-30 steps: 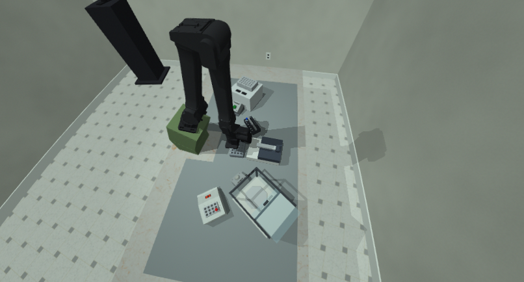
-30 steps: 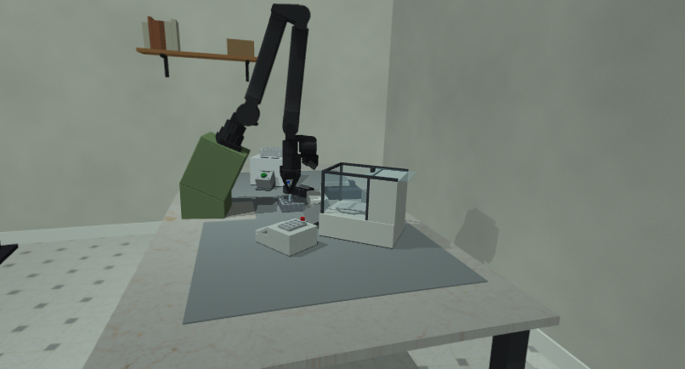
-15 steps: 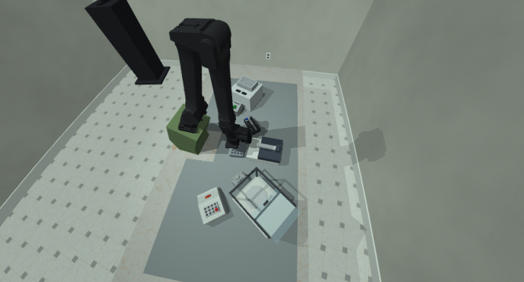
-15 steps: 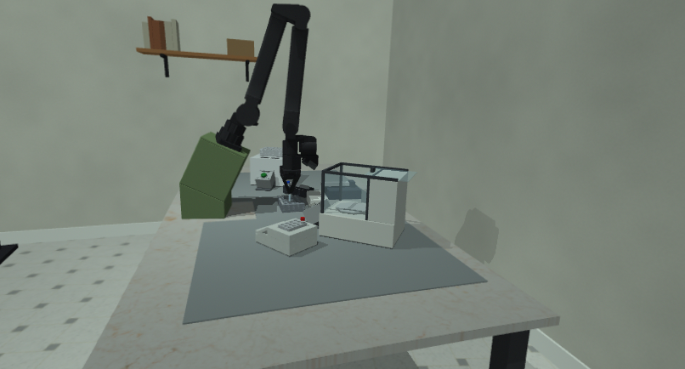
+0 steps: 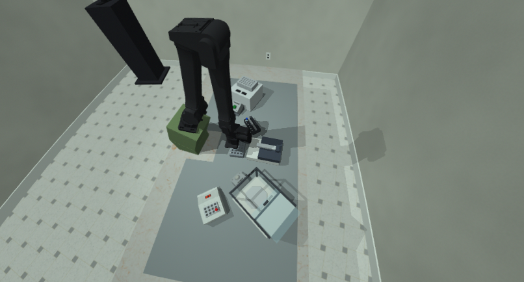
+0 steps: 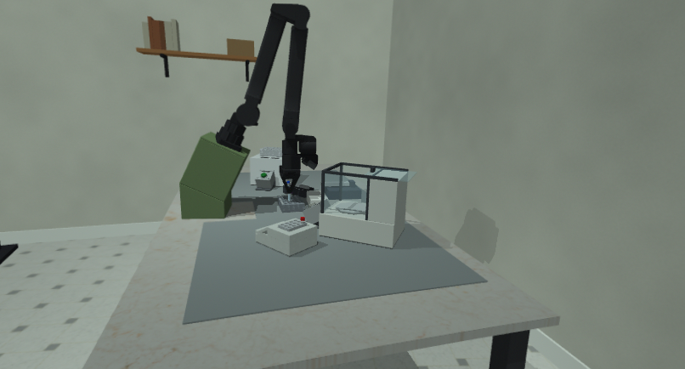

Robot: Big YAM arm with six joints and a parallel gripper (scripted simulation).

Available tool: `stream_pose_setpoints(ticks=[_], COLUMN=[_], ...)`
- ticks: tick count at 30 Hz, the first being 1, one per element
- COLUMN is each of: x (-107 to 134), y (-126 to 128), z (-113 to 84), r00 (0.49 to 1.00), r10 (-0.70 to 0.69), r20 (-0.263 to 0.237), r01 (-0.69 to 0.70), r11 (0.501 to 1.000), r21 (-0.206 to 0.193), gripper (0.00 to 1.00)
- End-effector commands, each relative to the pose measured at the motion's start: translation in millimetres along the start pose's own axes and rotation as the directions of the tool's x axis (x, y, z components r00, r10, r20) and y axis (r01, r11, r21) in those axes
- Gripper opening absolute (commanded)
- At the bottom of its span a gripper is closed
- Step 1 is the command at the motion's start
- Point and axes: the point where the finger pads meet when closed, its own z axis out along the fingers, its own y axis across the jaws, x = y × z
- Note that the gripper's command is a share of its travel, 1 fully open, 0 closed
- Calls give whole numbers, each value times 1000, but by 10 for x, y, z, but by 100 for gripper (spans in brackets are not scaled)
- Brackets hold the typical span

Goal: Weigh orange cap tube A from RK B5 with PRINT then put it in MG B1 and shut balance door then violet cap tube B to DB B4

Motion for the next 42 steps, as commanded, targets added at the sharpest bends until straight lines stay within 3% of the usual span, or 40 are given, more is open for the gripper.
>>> stream_pose_setpoints(ticks=[1,19,26,27,42], x=[5,-20,19,-52,-52], y=[92,87,82,57,57], z=[-84,-347,-329,-337,-337], r00=[1000,1000,1000,1000,1000], r10=[1,-2,-5,0,0], r20=[5,10,-6,15,15], r01=[-1,2,5,0,0], r11=[1000,1000,1000,1000,1000], r21=[-7,-7,-8,-5,-5], gripper=[9,9,9,9,9])
